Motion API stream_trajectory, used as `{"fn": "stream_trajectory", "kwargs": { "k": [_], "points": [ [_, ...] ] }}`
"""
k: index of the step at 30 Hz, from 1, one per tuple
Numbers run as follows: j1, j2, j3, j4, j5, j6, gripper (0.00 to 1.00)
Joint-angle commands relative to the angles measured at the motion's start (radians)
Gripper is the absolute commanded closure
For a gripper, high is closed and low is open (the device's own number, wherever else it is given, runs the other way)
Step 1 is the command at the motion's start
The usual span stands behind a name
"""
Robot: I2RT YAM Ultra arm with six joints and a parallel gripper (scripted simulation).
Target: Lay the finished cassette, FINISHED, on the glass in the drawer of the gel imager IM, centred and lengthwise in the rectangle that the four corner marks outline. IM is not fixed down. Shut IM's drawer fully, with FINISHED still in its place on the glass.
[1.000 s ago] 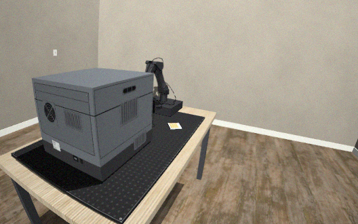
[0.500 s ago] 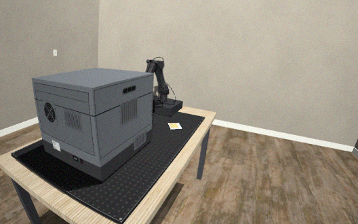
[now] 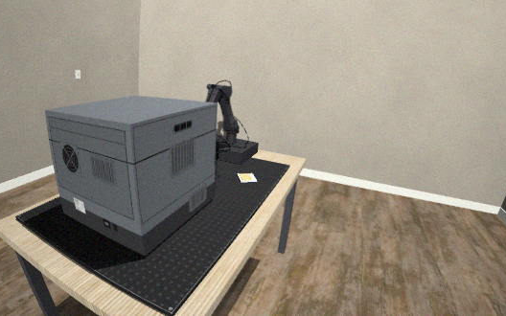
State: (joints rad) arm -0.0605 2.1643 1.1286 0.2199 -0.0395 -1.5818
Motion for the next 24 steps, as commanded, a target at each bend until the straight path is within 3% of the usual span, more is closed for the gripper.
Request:
{"fn": "stream_trajectory", "kwargs": {
  "k": [1, 17, 22, 24],
  "points": [
    [0.001, 0.006, 0.01, -0.01, -0.009, 0.01, 1.0],
    [0.001, 0.006, 0.01, -0.01, -0.009, 0.01, 1.0],
    [0.001, 0.001, 0.146, -0.278, -0.005, -0.008, 1.0],
    [0.001, -0.021, 0.161, -0.313, -0.005, -0.009, 1.0]
  ]
}}
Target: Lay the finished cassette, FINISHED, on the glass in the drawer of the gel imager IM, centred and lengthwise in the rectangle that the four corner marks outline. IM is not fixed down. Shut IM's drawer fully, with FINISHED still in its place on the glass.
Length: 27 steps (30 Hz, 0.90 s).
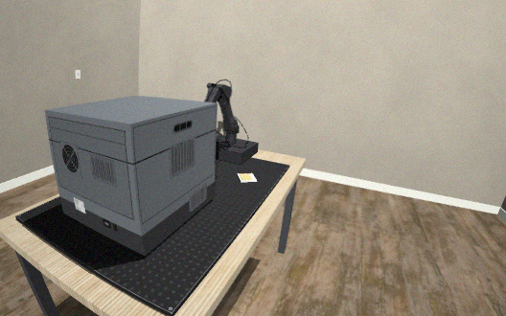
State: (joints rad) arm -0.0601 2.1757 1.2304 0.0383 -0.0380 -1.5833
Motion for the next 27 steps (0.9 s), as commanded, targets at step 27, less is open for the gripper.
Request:
{"fn": "stream_trajectory", "kwargs": {
  "k": [27],
  "points": [
    [-0.011, -0.123, -0.111, -0.1, -0.013, -0.009, 1.0]
  ]
}}
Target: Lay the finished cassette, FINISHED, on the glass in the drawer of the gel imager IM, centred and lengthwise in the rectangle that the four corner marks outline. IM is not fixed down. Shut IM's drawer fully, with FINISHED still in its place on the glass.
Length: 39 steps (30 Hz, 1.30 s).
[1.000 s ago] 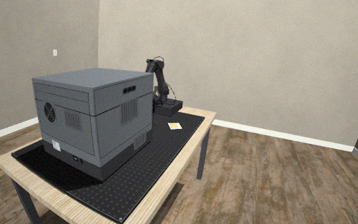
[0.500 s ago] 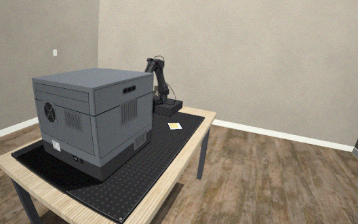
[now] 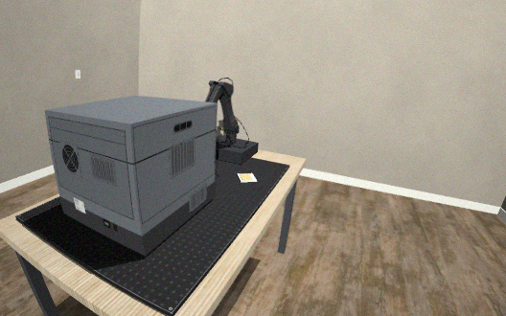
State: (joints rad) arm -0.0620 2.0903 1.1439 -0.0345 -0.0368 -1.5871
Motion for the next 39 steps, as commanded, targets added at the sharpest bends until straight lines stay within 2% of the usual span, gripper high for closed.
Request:
{"fn": "stream_trajectory", "kwargs": {
  "k": [1, 8, 14, 39],
  "points": [
    [-0.01, -0.041, -0.031, -0.025, -0.014, -0.005, 1.0],
    [-0.008, -0.065, -0.069, -0.011, -0.015, -0.006, 1.0],
    [-0.008, -0.063, -0.05, -0.01, -0.015, -0.005, 1.0],
    [-0.008, -0.063, -0.05, -0.01, -0.015, -0.005, 1.0]
  ]
}}
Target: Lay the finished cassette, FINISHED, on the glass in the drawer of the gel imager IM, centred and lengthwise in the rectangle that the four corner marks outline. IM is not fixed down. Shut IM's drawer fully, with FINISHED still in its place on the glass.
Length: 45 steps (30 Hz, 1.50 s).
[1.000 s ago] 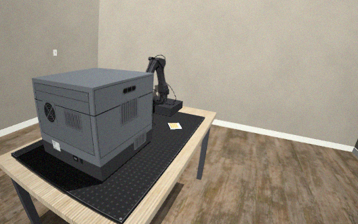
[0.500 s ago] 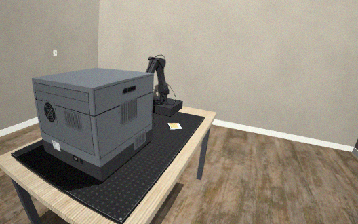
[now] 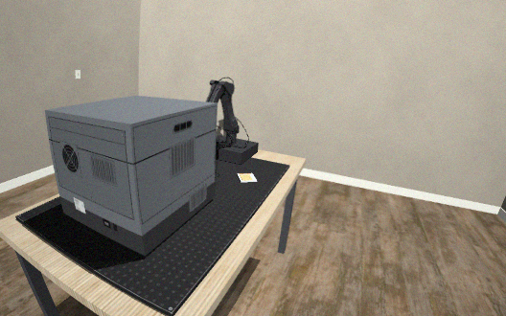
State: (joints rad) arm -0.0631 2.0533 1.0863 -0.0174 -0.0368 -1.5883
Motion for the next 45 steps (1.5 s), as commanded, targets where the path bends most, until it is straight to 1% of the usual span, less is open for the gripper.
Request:
{"fn": "stream_trajectory", "kwargs": {
  "k": [1, 5, 6, 8, 11, 12, 13, 17, 18, 23, 25, 40, 42, 45],
  "points": [
    [-0.007, -0.026, 0.008, -0.027, -0.015, -0.004, 1.0],
    [-0.007, -0.026, 0.008, -0.027, -0.015, -0.004, 1.0],
    [-0.007, 0.008, 0.055, -0.081, -0.014, -0.007, 1.0],
    [-0.007, 0.008, 0.055, -0.081, -0.014, -0.007, 1.0],
    [-0.004, 0.02, 0.133, -0.229, -0.008, -0.01, 1.0],
    [-0.005, 0.02, 0.134, -0.236, -0.008, -0.011, 1.0],
    [-0.005, -0.007, 0.134, -0.239, -0.009, -0.011, 1.0],
    [-0.008, -0.024, 0.118, -0.241, -0.012, -0.012, 1.0],
    [-0.008, -0.024, 0.077, -0.244, -0.012, -0.012, 1.0],
    [-0.011, -0.044, 0.047, -0.234, -0.013, -0.012, 1.0],
    [-0.011, -0.044, 0.047, -0.234, -0.013, -0.012, 1.0],
    [-0.01, -0.107, -0.049, -0.204, -0.013, -0.014, 1.0],
    [-0.01, -0.107, -0.049, -0.204, -0.013, -0.014, 1.0],
    [-0.011, -0.12, -0.068, -0.198, -0.014, -0.014, 1.0]
  ]
}}
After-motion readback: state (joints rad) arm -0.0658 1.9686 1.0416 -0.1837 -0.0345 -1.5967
